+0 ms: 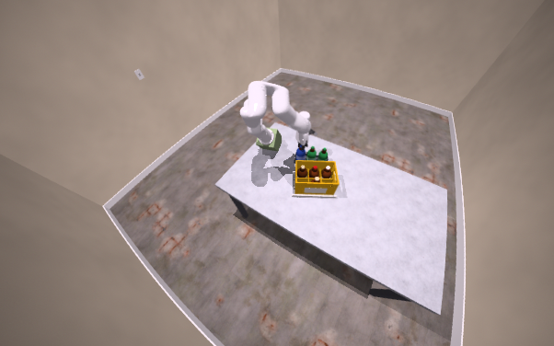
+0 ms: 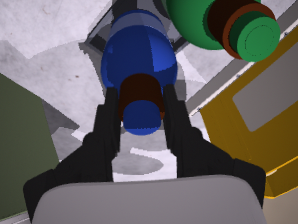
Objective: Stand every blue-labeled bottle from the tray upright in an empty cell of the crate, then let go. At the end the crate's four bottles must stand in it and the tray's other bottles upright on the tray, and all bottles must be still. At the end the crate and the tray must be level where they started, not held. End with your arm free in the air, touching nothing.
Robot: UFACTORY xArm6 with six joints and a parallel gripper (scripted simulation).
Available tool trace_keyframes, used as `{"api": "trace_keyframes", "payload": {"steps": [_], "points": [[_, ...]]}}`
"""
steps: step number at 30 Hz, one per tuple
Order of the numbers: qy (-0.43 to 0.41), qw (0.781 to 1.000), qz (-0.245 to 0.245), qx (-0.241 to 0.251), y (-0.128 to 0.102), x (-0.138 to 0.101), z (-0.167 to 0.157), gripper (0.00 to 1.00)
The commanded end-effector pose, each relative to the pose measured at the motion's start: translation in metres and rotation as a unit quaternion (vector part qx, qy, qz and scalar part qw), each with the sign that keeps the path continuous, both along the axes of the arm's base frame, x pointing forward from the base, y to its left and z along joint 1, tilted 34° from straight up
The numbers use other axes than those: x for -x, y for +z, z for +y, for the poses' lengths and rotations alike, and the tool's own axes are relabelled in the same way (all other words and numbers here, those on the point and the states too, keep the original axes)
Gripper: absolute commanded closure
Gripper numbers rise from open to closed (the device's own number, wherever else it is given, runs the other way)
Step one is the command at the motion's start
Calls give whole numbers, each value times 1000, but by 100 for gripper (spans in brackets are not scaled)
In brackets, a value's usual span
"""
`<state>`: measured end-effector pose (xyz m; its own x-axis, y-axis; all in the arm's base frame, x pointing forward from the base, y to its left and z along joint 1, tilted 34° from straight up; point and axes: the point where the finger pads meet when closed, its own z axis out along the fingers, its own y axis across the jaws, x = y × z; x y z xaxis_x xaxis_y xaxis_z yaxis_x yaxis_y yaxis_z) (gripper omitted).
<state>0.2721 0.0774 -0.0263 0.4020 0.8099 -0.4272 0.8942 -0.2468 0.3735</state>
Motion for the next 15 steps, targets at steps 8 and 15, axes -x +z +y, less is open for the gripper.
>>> {"api": "trace_keyframes", "payload": {"steps": [8, 15], "points": [[1, 1000, -2, -2, 6, 0, 5, 100], [1, 1000, -2, -2, 12, 1, 9, 100]]}}
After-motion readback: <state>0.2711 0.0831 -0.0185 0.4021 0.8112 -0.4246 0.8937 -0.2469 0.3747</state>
